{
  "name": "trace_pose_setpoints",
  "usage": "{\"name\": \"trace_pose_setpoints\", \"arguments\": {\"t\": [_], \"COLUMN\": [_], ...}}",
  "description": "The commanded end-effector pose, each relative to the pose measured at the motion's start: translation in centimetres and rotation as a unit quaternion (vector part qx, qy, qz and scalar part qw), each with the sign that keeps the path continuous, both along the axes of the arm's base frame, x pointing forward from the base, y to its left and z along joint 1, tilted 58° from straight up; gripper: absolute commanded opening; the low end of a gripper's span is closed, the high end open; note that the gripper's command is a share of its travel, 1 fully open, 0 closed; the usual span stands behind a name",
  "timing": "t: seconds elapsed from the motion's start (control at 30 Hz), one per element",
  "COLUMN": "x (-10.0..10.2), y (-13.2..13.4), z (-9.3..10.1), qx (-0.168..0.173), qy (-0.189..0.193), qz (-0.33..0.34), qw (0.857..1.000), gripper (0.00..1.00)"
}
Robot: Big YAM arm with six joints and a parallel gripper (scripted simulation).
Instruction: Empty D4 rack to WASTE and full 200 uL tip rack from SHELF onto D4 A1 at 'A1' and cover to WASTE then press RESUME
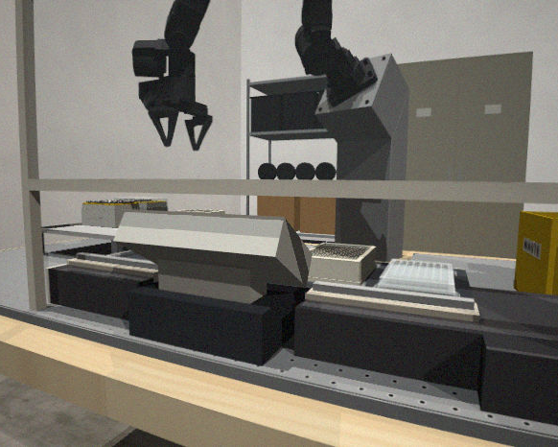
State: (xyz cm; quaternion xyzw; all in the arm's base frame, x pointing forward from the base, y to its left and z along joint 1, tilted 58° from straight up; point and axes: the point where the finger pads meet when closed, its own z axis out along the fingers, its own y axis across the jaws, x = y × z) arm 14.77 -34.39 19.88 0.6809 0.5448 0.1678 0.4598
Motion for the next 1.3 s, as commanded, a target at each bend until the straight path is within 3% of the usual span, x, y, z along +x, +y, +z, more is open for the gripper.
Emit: {"name": "trace_pose_setpoints", "arguments": {"t": [0.0,0.37,0.43,1.27], "x": [-1.0,-4.0,-4.2,-8.2], "y": [-0.4,-0.4,-1.5,-10.9], "z": [-0.9,-4.9,-3.8,-0.8], "qx": [-0.004,-0.004,-0.010,-0.007], "qy": [0.006,0.006,0.006,0.006], "qz": [-0.005,-0.005,-0.005,-0.007], "qw": [1.000,1.000,1.000,1.000], "gripper": [1.00,1.00,1.00,1.00]}}
